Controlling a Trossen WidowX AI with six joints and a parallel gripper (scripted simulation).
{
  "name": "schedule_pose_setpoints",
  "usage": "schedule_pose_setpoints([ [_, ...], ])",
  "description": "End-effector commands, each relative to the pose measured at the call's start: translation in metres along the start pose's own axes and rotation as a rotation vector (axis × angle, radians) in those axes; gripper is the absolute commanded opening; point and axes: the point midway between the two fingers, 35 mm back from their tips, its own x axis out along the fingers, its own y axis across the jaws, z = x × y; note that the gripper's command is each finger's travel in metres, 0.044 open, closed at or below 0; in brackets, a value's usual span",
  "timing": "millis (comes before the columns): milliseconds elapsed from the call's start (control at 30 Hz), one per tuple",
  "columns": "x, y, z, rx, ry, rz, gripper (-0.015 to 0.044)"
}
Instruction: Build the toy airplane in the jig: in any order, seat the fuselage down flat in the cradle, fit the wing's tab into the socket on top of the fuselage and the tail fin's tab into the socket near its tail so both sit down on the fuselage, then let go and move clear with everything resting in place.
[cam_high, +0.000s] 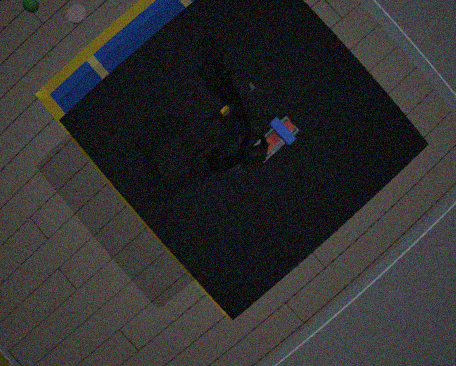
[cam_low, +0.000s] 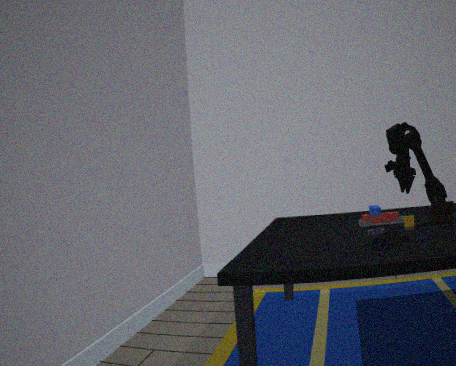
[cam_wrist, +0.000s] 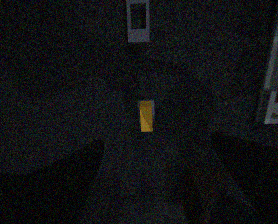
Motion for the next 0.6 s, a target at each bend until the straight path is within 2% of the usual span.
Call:
schedule_pose_setpoints([
  [0,0.007,0.009,-0.013,0.02,0.014,-0.017,0.044],
  [133,0.01,0.009,-0.013,0.02,0.014,-0.017,0.044],
  [300,0.062,0.008,-0.014,0.021,0.013,-0.018,0.044],
  [567,0.078,0.008,-0.014,0.022,0.013,-0.018,0.044],
])
